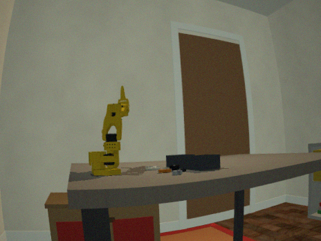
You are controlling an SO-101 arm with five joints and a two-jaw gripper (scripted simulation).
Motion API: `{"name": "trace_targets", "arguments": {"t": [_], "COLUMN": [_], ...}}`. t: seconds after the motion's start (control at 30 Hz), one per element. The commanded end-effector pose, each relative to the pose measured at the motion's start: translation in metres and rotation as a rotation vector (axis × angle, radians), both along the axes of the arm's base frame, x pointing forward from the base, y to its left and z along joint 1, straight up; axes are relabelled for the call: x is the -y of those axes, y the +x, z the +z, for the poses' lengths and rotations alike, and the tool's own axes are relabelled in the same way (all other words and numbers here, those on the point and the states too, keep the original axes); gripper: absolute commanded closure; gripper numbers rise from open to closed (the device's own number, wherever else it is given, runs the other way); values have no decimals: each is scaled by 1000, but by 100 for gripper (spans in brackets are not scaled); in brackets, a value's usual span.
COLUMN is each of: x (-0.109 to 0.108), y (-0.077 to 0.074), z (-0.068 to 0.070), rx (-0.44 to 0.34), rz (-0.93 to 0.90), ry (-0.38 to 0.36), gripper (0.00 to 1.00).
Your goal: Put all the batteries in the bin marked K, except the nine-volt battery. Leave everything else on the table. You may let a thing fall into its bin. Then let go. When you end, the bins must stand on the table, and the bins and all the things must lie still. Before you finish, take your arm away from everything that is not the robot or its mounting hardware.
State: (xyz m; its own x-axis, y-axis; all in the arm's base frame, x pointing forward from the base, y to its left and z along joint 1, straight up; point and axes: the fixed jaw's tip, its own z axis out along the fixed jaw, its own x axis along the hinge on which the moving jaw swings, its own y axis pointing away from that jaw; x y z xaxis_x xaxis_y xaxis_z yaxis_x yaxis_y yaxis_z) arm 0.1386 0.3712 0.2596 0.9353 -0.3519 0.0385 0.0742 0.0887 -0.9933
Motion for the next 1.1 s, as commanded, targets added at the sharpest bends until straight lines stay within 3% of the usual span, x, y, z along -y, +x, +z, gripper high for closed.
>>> {"name": "trace_targets", "arguments": {"t": [0.0,0.53,0.57,1.07], "x": [1,1,-2,-2], "y": [0,0,1,1], "z": [2,2,-7,-7], "rx": [1,1,-8,-8], "rz": [0,0,0,0], "ry": [6,6,-19,-19], "gripper": [0,0,0,0]}}
